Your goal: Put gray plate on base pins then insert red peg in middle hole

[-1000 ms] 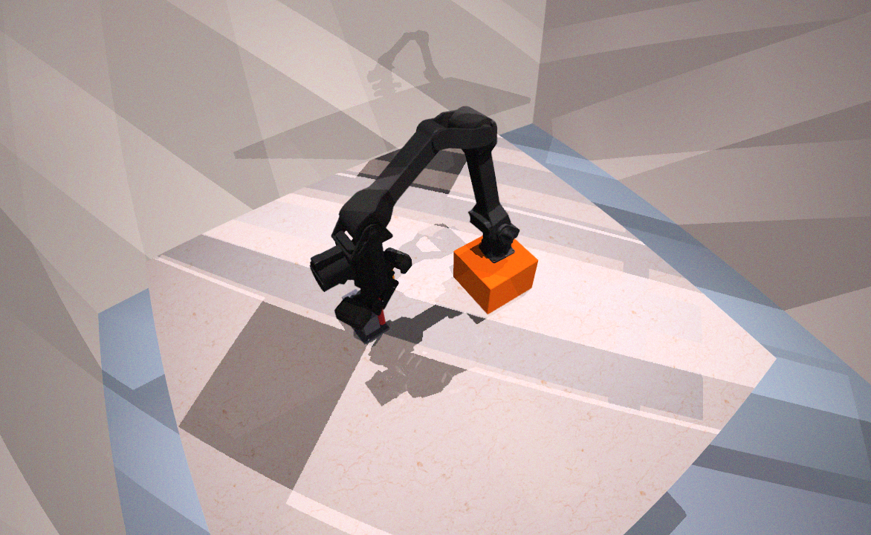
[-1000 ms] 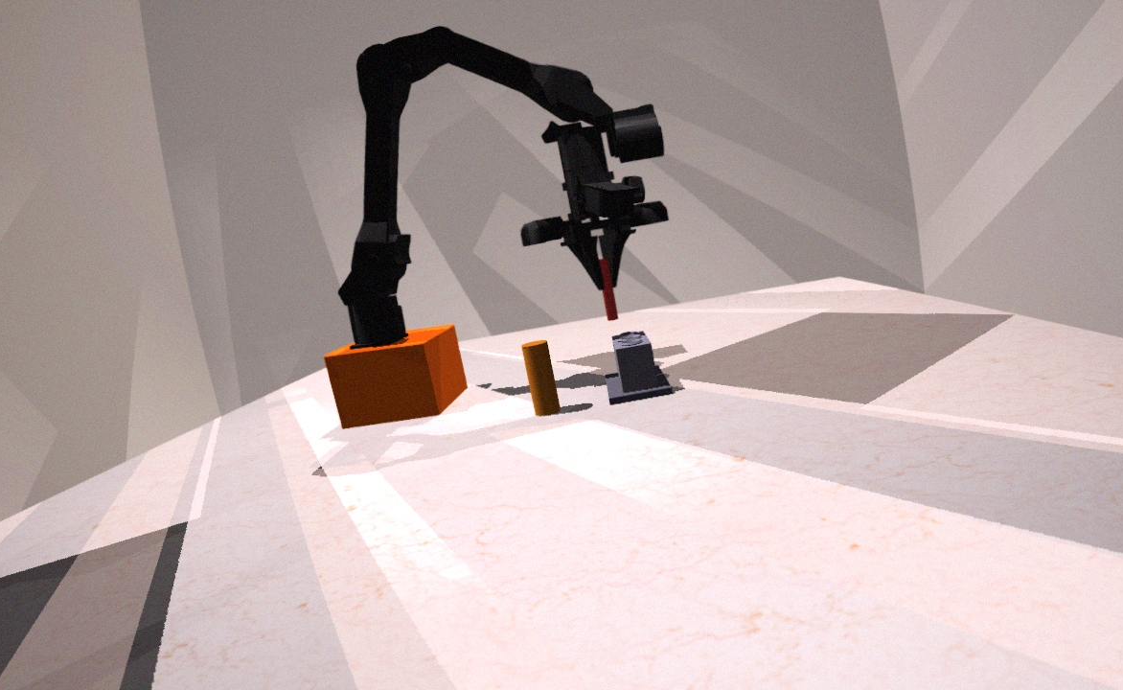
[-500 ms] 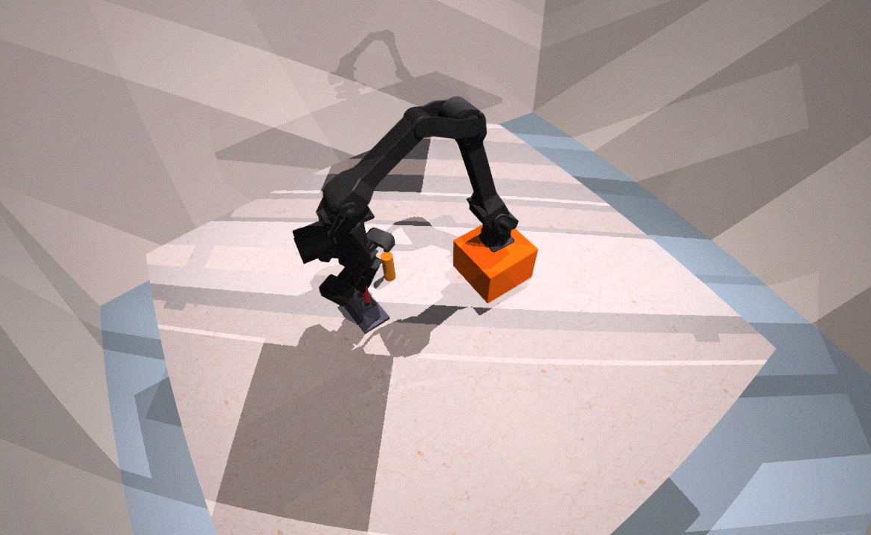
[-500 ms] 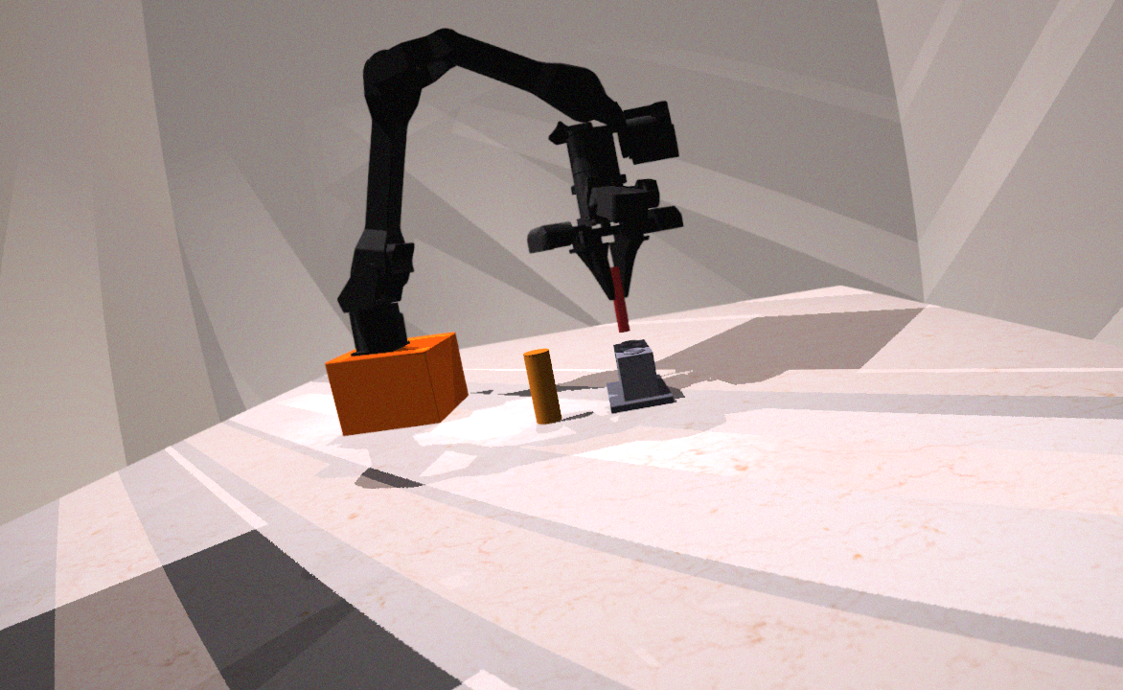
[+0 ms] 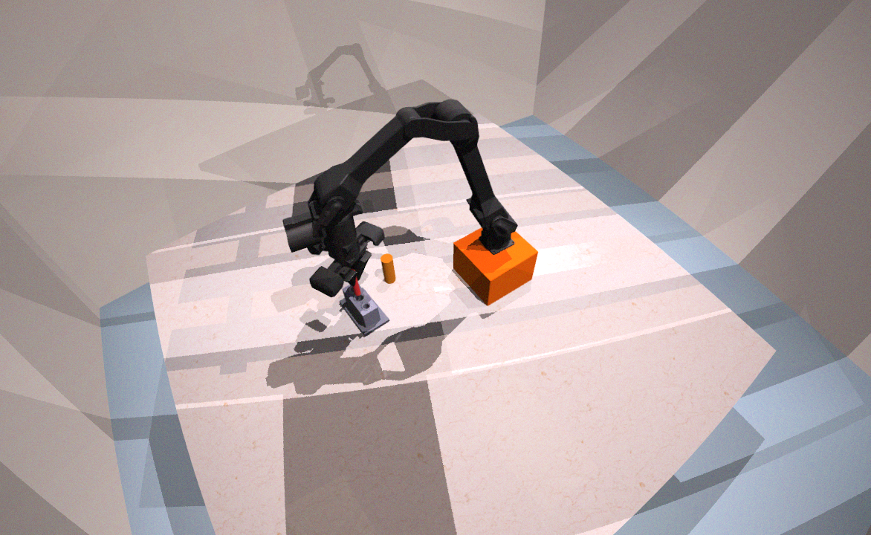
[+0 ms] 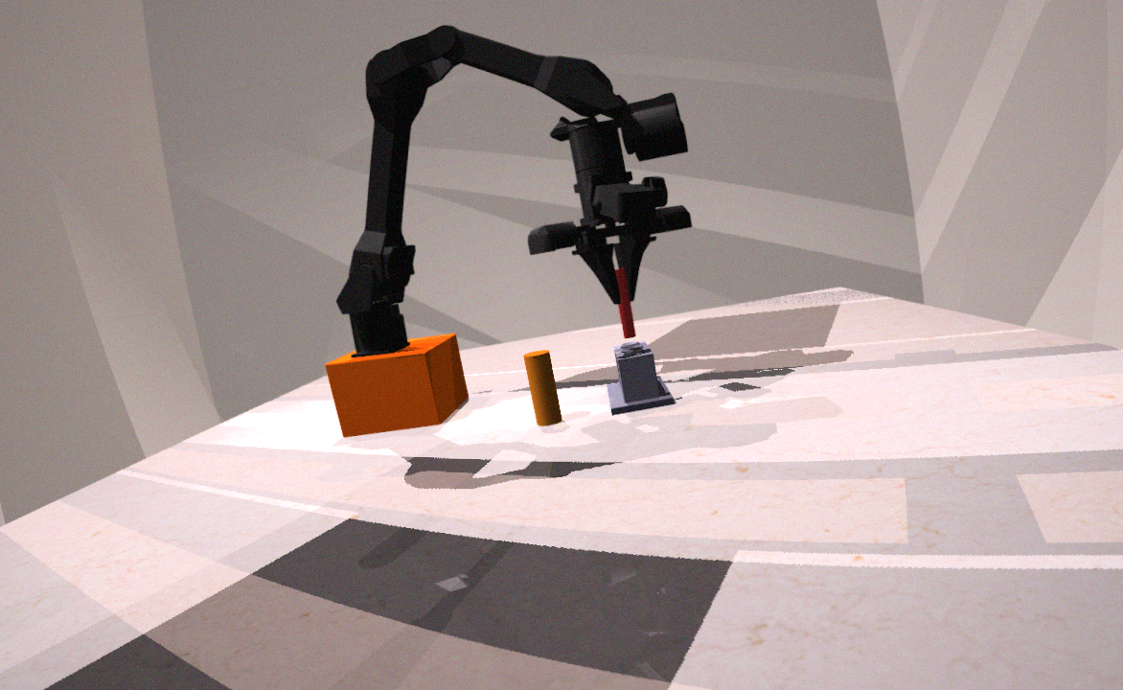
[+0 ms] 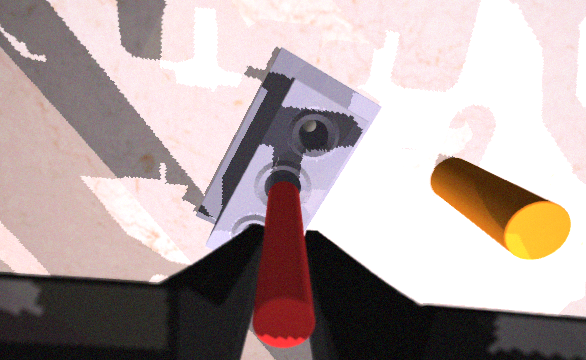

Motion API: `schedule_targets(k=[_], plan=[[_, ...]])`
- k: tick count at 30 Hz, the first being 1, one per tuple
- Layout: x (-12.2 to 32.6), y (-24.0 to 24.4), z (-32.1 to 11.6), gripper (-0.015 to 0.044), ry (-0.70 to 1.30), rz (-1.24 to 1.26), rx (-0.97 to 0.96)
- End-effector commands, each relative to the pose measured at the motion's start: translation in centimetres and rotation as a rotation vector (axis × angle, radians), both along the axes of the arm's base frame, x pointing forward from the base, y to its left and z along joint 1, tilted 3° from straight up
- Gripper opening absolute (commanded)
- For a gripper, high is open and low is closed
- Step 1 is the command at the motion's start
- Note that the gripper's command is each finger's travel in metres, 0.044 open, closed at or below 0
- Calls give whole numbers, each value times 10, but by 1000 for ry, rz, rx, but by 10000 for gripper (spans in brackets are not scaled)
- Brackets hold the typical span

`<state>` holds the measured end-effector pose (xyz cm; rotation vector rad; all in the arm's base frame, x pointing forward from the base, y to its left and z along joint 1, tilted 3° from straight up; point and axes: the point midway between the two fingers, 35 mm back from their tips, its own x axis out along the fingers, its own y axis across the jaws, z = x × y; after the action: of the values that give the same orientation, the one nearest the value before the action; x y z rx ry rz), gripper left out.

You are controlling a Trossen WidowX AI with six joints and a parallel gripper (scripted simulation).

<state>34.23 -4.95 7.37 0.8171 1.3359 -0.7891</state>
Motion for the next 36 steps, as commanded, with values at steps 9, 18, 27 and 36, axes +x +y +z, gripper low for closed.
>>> schedule_targets(k=[9,18,27,36], plan=[[0,-1,0,0,1,5,3],[0,-1,0,0,1,5,3],[1,-1,-1,0,0,2,0],[1,2,-13,0,0,4,3]])
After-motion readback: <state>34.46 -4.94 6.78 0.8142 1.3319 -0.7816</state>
